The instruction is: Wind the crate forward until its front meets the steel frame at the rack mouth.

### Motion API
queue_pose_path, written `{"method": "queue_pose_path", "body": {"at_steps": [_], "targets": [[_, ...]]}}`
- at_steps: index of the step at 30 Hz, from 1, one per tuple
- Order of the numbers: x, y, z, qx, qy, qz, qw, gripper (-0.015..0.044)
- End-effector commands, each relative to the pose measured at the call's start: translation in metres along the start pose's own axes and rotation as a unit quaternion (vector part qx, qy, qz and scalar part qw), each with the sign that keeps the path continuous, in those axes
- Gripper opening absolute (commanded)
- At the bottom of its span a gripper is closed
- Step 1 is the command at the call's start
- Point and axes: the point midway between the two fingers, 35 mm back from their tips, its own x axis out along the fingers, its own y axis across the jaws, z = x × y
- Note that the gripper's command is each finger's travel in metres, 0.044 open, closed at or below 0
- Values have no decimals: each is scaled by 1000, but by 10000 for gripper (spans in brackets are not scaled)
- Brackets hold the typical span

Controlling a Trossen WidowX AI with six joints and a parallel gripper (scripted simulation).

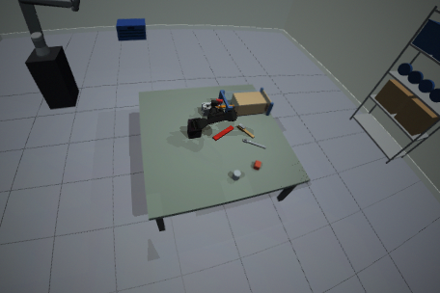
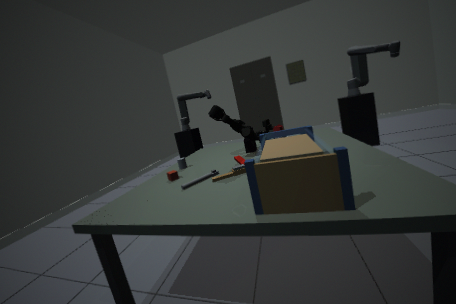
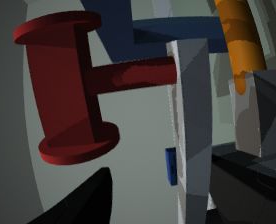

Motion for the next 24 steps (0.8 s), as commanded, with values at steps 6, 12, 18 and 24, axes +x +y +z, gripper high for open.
{"method": "queue_pose_path", "body": {"at_steps": [6,12,18,24], "targets": [[0,1,0,2,1,3,1000,240],[0,1,0,2,1,3,1000,240],[0,1,0,2,1,3,1000,240],[0,-3,-1,0,0,0,1000,240]]}}
